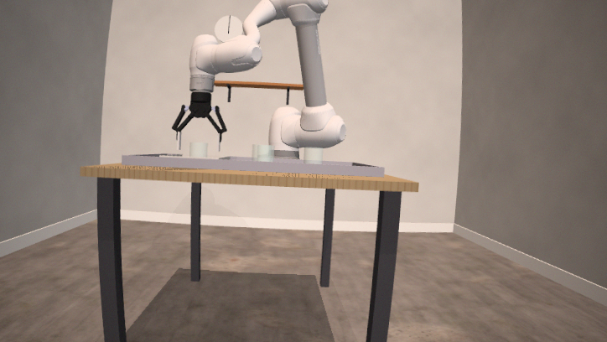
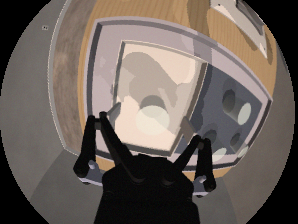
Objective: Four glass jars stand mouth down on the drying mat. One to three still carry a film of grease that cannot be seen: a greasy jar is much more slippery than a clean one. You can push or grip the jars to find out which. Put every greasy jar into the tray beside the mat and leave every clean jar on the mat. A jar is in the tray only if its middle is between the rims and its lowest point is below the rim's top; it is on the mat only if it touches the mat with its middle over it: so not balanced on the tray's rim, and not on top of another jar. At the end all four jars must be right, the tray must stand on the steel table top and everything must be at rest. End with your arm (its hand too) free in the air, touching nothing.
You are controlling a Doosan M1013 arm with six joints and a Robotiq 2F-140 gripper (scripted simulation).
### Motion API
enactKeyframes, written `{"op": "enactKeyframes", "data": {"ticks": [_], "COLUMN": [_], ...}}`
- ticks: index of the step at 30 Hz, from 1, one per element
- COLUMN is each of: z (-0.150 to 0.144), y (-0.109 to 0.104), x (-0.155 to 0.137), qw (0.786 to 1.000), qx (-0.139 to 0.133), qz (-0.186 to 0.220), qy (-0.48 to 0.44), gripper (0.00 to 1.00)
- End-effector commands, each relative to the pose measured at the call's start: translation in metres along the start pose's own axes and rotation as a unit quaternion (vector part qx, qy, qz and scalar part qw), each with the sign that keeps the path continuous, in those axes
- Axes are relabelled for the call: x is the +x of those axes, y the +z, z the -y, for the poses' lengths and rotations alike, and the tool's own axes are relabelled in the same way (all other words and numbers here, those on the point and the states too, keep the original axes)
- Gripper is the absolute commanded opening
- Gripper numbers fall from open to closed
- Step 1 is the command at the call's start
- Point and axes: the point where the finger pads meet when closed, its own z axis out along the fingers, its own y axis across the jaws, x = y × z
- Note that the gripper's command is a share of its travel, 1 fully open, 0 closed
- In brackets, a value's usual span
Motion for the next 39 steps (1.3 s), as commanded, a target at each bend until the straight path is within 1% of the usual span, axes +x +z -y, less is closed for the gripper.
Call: {"op": "enactKeyframes", "data": {"ticks": [1,5,6,8,23,25,38,39], "z": [0.0,0.0,0.0,0.0,0.0,0.0,0.0,0.0], "y": [0.0,0.0,-0.004,-0.004,-0.063,-0.063,-0.114,-0.114], "x": [0.0,0.0,0.0,0.0,0.0,0.0,0.0,0.0], "qw": [1.0,1.0,1.0,1.0,1.0,1.0,1.0,1.0], "qx": [0.0,0.0,0.0,0.0,0.0,0.0,0.0,0.0], "qz": [0.0,0.0,0.0,0.0,0.0,0.0,0.0,0.0], "qy": [0.0,0.0,0.0,0.0,0.0,0.0,0.0,0.0], "gripper": [1.0,1.0,1.0,1.0,1.0,1.0,1.0,1.0]}}
